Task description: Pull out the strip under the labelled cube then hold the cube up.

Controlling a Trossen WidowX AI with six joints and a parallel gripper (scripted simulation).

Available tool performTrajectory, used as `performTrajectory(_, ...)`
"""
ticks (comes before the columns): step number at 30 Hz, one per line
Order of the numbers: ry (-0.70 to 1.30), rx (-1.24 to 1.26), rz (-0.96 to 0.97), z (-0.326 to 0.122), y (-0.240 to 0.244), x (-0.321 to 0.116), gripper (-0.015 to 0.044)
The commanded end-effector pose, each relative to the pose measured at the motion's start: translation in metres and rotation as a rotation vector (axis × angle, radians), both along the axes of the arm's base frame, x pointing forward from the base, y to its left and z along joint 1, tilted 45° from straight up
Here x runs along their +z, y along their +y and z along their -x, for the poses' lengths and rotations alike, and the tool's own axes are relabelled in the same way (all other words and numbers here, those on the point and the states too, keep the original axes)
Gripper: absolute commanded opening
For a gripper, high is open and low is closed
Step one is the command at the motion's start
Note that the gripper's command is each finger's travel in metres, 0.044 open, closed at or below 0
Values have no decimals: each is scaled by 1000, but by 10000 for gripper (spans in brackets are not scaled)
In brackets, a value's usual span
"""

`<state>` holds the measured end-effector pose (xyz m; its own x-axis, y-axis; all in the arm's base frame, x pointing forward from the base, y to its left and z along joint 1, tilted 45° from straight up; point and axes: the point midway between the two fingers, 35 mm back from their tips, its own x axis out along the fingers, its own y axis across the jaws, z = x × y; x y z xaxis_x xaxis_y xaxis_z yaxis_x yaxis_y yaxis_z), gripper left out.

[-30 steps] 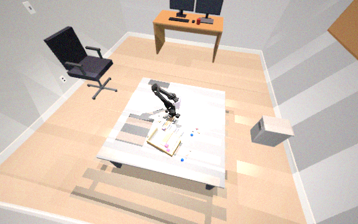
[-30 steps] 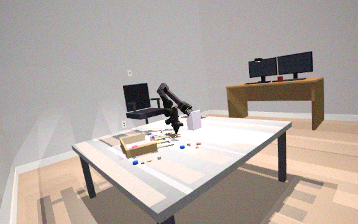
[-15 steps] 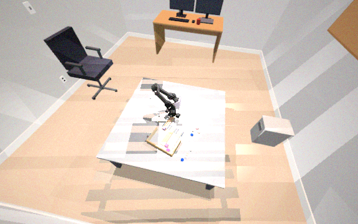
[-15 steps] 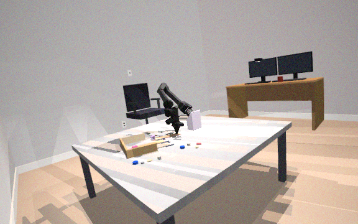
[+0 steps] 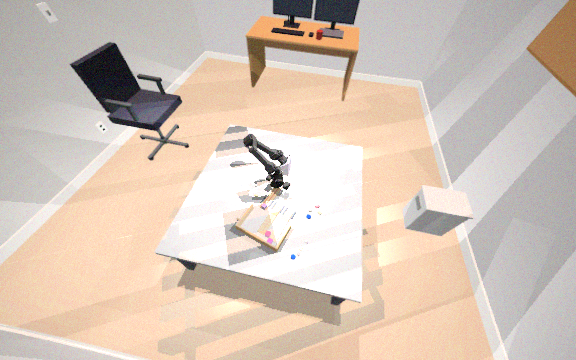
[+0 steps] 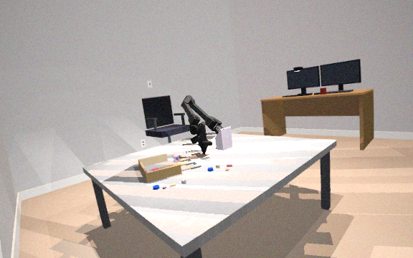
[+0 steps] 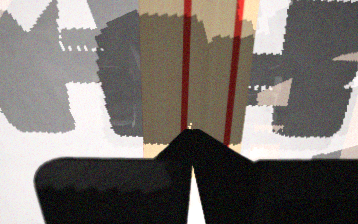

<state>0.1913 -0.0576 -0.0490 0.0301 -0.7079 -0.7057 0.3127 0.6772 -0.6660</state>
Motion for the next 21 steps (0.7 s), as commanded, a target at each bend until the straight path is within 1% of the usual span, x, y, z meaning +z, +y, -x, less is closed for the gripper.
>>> performTrajectory(1, 27, -11, -5, 9, -2, -3, 0)
performTrajectory(2, 1, 0, -1, 0, 1, 1, 0)
performTrajectory(7, 25, -10, -7, -1, 29, 28, 0)
performTrajectory(11, 26, -11, -7, -1, 30, 30, 0)
performTrajectory(15, -38, -74, -8, -21, 25, 34, 105)
performTrajectory(21, -44, -78, -8, -43, 23, 40, 263)
